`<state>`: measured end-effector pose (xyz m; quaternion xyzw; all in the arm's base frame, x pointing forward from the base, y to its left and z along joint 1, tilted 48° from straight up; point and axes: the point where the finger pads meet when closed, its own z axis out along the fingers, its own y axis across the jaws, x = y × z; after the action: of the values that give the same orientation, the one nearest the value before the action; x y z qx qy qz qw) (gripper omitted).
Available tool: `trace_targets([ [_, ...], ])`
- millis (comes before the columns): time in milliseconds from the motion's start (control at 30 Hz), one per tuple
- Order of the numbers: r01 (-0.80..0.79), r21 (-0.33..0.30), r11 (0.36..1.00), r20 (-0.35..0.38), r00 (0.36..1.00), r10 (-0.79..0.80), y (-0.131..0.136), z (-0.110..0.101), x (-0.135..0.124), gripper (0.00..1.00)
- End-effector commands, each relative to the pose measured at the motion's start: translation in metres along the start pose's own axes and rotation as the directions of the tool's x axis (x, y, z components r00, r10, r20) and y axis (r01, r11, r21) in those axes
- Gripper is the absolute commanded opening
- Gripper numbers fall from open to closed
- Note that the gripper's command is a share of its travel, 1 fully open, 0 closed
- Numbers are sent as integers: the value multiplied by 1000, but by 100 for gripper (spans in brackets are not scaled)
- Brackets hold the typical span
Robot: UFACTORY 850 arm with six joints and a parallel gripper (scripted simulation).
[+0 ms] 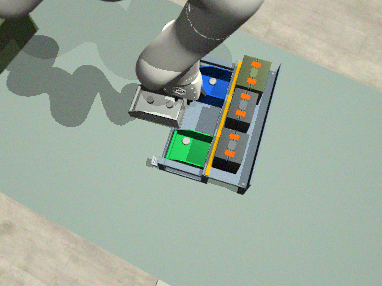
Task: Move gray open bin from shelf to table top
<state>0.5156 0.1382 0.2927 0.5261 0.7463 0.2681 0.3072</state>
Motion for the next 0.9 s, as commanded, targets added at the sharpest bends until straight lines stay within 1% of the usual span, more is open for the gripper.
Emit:
trace_targets([
  [0,1,3,1000,5,1000,-1,0,0,0,33],
  [167,1,3,1000,5,1000,-1,0,0,0,33],
  [333,1,3,1000,5,1000,-1,6,-2,0,33],
  [733,1,3,1000,5,1000,-1,6,-2,0,33],
  [867,1,3,1000,5,1000,-1,0,0,0,33],
])
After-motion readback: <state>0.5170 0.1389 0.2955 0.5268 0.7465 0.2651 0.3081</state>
